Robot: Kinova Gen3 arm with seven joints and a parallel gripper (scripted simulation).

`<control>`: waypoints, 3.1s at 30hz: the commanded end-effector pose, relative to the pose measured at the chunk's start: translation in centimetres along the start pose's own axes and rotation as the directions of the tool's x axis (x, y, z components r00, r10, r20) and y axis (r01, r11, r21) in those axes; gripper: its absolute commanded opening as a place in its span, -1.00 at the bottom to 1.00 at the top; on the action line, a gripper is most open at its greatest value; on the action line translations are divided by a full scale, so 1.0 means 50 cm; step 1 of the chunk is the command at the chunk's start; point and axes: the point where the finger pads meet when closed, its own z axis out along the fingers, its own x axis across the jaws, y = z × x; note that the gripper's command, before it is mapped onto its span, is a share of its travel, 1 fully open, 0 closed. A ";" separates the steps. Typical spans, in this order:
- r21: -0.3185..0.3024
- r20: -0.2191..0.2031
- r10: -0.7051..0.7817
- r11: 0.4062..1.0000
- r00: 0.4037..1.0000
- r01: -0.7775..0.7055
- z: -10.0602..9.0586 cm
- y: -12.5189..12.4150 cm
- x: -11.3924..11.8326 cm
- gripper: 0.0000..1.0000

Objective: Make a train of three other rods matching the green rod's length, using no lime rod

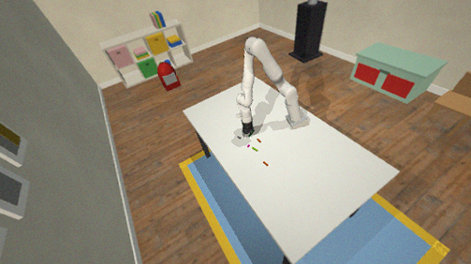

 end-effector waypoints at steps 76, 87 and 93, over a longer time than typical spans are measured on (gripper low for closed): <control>-0.005 -0.011 -0.212 0.977 0.977 0.212 0.003 0.032 -0.006 1.00; -0.020 -0.024 -0.566 0.824 0.824 0.566 0.008 0.092 -0.014 1.00; -0.033 -0.023 -0.810 0.587 0.586 0.809 0.011 0.149 -0.019 1.00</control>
